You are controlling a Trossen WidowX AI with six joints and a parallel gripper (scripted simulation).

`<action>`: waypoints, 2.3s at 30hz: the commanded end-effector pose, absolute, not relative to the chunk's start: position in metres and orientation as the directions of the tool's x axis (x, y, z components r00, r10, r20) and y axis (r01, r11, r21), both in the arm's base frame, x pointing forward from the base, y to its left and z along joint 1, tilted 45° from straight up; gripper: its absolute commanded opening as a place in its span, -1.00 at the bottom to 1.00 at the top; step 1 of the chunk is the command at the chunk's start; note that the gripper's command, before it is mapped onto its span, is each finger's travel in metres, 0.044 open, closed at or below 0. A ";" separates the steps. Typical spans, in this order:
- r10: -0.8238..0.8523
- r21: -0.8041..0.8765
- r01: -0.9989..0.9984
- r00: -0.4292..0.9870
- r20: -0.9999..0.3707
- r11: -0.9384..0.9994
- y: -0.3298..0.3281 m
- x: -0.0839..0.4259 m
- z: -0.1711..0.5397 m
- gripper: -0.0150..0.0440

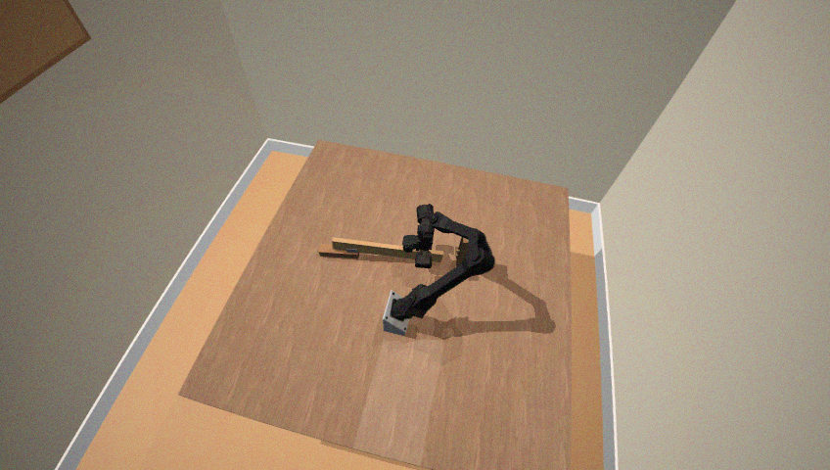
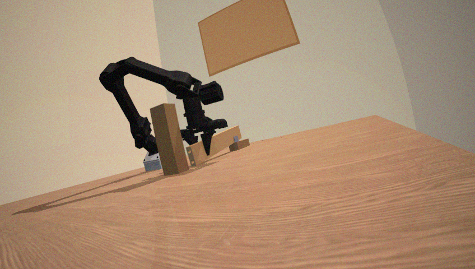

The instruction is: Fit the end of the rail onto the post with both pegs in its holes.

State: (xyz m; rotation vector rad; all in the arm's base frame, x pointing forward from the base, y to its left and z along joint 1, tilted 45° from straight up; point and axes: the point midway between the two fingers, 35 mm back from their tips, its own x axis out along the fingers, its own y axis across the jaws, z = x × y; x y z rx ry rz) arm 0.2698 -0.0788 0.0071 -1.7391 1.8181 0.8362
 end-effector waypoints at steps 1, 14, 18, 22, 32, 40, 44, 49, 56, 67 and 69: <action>-0.701 0.102 -0.995 -0.074 -0.710 0.002 -0.080 0.270 0.007 -0.36; -0.701 0.102 -0.995 -0.074 -0.710 0.002 -0.080 0.270 0.007 -0.49; -0.701 0.102 -0.995 -0.074 -0.710 0.002 -0.080 0.270 0.007 -0.49; -0.701 0.102 -0.995 -0.074 -0.710 0.002 -0.078 0.270 0.008 -0.49; -0.700 0.102 -0.995 -0.074 -0.710 0.002 -0.075 0.270 0.011 -0.49; -0.700 0.102 -0.995 -0.074 -0.710 0.002 -0.072 0.271 0.014 -0.49; -0.700 0.102 -0.995 -0.074 -0.710 0.002 -0.070 0.271 0.016 -0.49; -0.700 0.102 -0.995 -0.074 -0.710 0.002 -0.069 0.272 0.017 -0.49; -0.700 0.102 -0.995 -0.074 -0.710 0.002 -0.066 0.272 0.020 -0.49; -0.700 0.102 -0.995 -0.074 -0.710 0.001 -0.062 0.273 0.024 -0.49; -0.700 0.102 -0.995 -0.074 -0.710 0.001 -0.061 0.273 0.024 -0.49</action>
